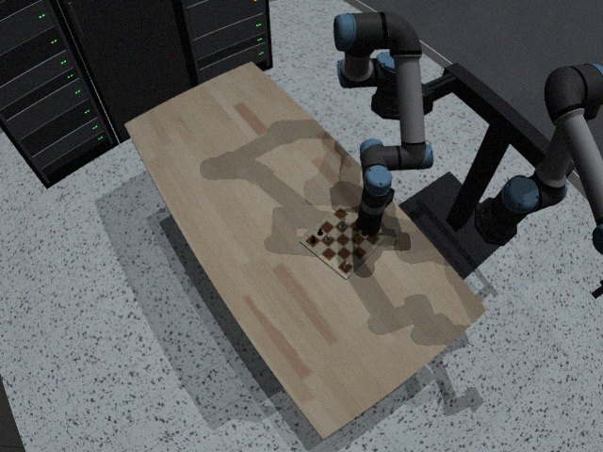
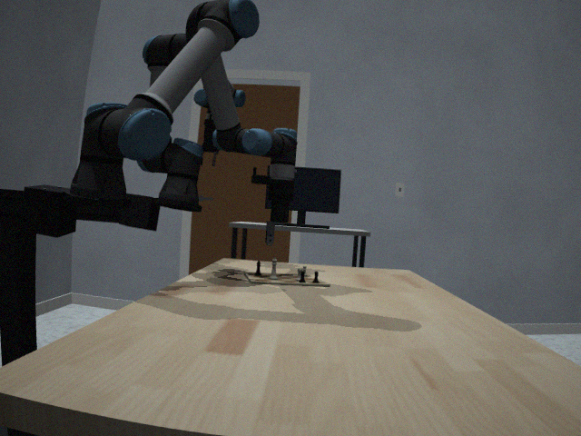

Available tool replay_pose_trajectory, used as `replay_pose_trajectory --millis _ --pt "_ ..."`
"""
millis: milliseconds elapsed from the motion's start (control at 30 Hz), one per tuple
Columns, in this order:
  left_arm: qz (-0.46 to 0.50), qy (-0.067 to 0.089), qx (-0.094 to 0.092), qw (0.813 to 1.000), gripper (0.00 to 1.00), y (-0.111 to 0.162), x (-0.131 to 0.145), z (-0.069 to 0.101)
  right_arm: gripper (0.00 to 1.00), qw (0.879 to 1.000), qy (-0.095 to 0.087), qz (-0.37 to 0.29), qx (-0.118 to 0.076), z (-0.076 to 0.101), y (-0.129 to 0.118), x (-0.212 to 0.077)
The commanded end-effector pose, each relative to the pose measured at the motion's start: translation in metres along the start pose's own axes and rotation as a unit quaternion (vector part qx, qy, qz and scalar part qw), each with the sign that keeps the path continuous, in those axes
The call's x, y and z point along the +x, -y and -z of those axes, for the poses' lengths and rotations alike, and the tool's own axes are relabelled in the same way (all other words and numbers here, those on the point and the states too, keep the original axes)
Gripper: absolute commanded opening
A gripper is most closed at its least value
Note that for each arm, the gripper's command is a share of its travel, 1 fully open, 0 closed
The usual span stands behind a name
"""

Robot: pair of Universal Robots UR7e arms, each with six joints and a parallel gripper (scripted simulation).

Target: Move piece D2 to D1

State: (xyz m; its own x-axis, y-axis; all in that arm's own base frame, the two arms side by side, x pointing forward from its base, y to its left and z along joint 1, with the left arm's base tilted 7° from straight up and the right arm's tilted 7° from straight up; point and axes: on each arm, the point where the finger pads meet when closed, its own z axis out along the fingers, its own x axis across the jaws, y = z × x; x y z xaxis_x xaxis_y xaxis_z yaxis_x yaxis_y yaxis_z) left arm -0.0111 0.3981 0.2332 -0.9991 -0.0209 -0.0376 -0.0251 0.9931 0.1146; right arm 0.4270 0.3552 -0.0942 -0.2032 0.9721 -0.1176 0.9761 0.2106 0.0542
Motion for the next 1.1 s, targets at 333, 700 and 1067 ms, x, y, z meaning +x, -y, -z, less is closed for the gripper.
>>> replay_pose_trajectory --millis 333,700,1067 --pt "0.000 0.000 -0.001 1.000 1.00 0.000 0.000 0.000 0.00 1.000 0.000 0.000 -0.001 -0.055 -0.002 0.000" --pt "0.000 0.000 -0.001 1.000 1.00 0.000 0.000 0.000 0.00 1.000 0.000 0.000 -0.001 -0.081 -0.002 0.000" --pt "0.000 0.000 -0.001 1.000 1.00 0.000 0.000 0.000 0.00 1.000 0.000 0.000 -0.001 -0.083 -0.002 0.000"
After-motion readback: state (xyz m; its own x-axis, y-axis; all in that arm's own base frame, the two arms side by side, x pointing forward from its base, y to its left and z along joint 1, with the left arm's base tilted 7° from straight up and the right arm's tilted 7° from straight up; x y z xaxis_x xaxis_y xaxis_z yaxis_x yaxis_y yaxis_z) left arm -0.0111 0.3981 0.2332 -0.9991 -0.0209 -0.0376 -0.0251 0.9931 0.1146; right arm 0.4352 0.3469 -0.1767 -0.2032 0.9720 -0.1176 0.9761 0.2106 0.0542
